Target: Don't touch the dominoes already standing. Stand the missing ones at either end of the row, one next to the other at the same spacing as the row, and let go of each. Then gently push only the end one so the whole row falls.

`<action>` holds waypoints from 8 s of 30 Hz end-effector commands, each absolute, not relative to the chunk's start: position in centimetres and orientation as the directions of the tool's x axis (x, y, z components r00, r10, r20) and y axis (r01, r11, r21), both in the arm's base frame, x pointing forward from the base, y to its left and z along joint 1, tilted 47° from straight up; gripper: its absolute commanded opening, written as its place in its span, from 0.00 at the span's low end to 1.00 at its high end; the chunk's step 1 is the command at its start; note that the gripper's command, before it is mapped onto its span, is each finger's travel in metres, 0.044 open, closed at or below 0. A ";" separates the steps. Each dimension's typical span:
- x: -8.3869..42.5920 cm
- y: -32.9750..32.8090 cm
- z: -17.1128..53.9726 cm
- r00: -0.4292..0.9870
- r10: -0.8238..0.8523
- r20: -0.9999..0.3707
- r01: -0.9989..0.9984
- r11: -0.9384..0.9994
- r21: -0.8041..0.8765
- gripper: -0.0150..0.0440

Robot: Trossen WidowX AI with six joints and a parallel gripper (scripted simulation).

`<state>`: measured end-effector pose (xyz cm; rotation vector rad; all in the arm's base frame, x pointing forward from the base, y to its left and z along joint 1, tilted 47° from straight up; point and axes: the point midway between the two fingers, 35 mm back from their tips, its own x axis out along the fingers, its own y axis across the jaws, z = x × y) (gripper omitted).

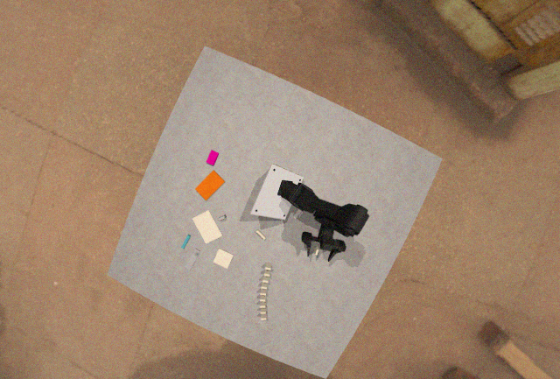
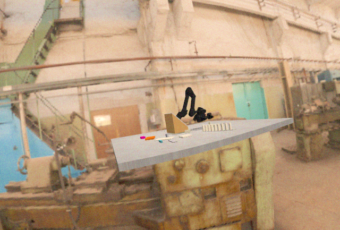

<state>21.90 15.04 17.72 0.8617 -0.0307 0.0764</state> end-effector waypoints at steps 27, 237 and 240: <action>31.8 13.2 14.4 0.707 0.293 -0.643 0.450 0.515 0.729 1.00; 27.9 -5.4 3.7 0.123 0.712 -0.691 -0.774 0.505 0.382 1.00; 25.8 -4.7 1.9 0.122 0.713 -0.690 -0.874 0.407 0.266 1.00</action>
